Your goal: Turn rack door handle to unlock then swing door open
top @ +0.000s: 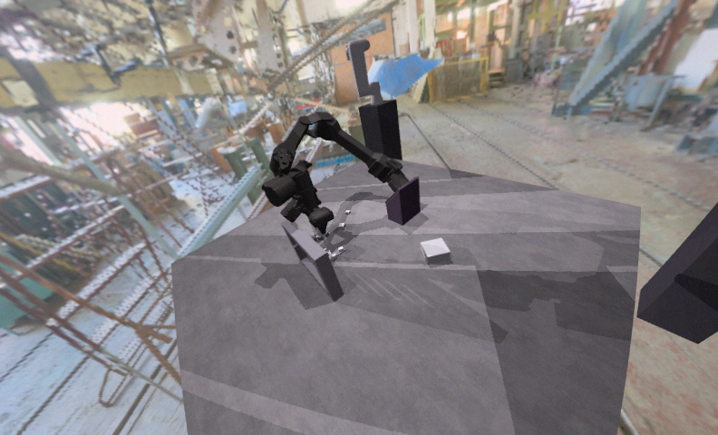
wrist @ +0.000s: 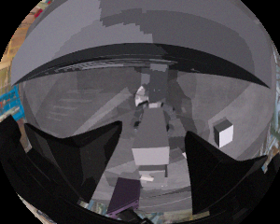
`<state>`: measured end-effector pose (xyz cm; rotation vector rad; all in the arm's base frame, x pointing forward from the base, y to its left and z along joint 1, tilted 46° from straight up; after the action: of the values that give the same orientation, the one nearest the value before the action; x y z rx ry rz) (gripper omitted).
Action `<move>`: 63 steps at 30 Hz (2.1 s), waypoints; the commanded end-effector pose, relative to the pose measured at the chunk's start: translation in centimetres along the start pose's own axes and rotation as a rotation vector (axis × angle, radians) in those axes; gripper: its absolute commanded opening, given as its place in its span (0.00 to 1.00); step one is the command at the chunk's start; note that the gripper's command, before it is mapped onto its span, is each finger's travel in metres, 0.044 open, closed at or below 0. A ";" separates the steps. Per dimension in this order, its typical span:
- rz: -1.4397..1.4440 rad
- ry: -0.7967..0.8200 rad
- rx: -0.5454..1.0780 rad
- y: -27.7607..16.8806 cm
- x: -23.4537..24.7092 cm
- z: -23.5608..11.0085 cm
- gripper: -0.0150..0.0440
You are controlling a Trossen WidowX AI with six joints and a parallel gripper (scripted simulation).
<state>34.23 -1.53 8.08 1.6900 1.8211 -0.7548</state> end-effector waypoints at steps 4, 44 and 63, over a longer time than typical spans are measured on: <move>-0.355 0.002 -0.001 0.0 0.1 0.0 0.75; -1.816 0.000 -0.001 0.0 0.0 0.0 0.62; -1.816 0.000 -0.001 0.0 0.0 0.0 0.29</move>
<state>34.23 -1.52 8.07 -0.4732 2.9623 -1.2512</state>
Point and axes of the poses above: the point midway between the two fingers, 35 mm back from their tips, its own z axis out along the fingers, its own x axis across the jaws, y = z × x, the point moved 1 cm from there along -z, back along the fingers, and after that the axes turned 11 degrees about -z, right-handed, at the moved point
